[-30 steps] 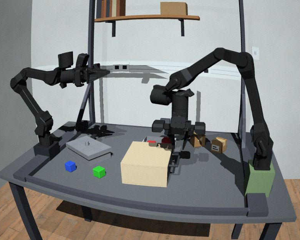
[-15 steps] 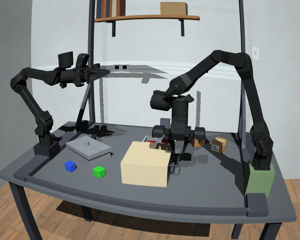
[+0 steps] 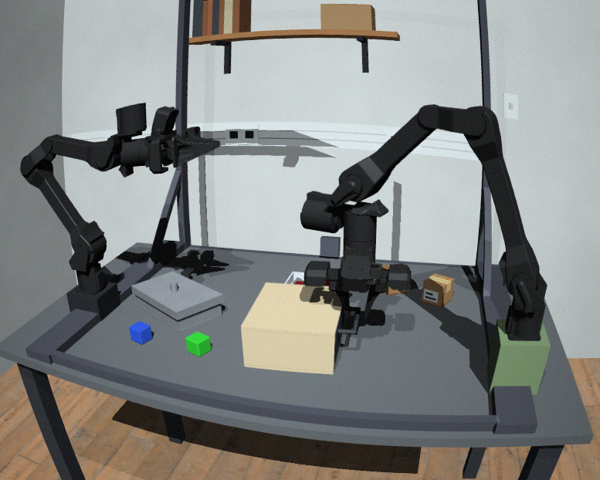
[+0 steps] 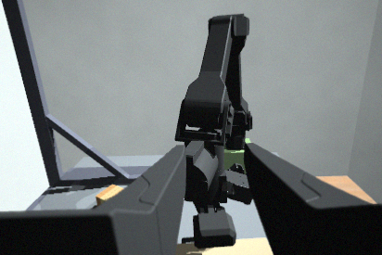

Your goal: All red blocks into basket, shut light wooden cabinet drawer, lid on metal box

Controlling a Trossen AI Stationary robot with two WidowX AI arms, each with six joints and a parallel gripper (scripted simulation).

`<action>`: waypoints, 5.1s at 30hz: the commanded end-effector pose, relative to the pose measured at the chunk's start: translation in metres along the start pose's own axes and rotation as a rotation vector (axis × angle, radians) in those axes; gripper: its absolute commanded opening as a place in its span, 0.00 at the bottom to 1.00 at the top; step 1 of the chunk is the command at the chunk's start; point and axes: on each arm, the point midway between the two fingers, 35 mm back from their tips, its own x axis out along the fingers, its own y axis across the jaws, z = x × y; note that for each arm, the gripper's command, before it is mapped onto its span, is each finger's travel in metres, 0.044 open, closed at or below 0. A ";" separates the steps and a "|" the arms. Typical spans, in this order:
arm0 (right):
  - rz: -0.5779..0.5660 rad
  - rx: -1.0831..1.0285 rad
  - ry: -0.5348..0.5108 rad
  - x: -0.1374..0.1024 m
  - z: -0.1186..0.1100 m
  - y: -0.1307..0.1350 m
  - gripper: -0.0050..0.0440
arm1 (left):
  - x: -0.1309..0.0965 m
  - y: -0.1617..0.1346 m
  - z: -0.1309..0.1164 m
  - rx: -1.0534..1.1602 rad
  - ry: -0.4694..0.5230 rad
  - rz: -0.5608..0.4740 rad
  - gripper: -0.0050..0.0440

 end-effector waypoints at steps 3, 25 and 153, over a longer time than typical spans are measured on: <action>0.001 -0.003 -0.024 -0.003 0.007 0.000 0.38 | 0.001 -0.004 -0.001 -0.002 0.006 -0.023 0.39; 0.001 -0.003 -0.024 -0.003 0.007 0.000 0.38 | 0.000 -0.010 -0.004 -0.002 0.017 -0.049 0.10; -2.228 2.210 -0.013 0.113 -0.204 -0.100 0.00 | 0.000 -0.010 -0.004 -0.002 0.017 -0.049 0.00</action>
